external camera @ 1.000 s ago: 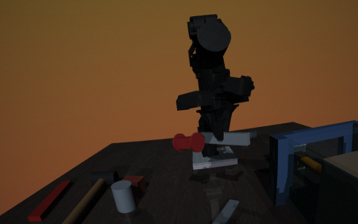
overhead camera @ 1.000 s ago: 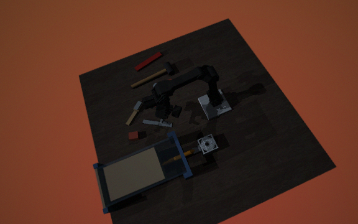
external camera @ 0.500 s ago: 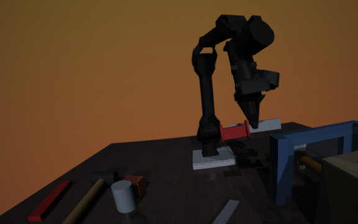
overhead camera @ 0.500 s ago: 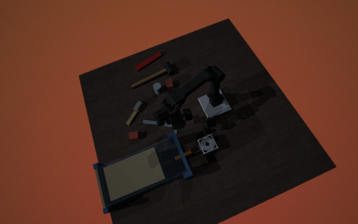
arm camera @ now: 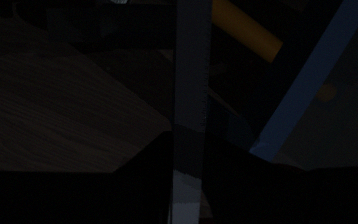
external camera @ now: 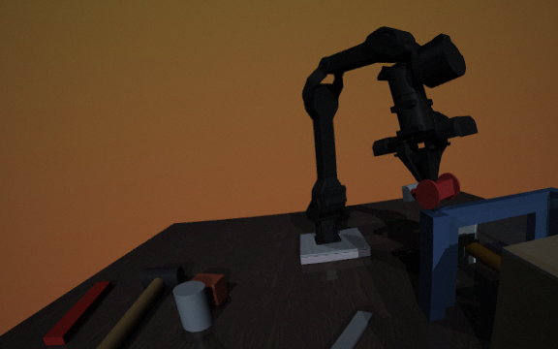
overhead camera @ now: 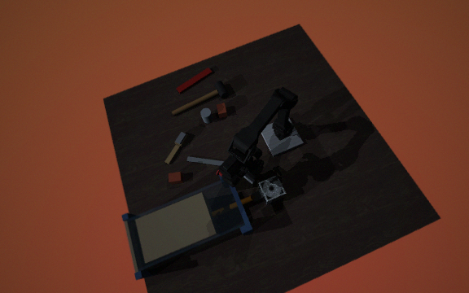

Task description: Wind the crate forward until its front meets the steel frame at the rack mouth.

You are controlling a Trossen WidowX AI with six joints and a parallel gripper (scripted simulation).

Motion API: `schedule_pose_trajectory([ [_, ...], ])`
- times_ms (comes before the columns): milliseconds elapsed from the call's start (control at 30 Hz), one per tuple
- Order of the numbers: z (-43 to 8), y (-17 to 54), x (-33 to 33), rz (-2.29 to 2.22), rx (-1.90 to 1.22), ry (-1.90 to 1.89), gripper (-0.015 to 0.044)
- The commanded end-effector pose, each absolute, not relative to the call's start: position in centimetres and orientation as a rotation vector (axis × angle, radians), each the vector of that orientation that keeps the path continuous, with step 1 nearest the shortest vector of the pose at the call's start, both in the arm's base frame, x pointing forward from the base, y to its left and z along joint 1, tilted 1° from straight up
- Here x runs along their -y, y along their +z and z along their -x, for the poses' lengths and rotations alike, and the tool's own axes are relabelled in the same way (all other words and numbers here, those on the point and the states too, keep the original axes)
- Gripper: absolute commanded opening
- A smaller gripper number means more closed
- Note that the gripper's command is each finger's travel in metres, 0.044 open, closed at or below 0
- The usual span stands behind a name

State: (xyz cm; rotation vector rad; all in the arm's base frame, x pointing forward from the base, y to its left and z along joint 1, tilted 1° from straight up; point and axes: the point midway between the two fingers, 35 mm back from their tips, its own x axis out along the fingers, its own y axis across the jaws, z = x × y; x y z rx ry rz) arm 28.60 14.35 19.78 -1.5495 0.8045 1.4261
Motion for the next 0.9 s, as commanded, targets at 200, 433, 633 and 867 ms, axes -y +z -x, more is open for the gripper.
schedule_pose_trajectory([
  [200,-26.2,19.7,-18.0,1.836,-0.535,1.684,0.0],
  [433,-24.2,19.5,-20.2,2.005,-0.331,1.855,0.0],
  [633,-21.4,18.7,-22.0,2.132,-0.139,2.048,0.0],
  [867,-18.8,18.1,-23.4,2.233,0.062,2.219,0.0],
])
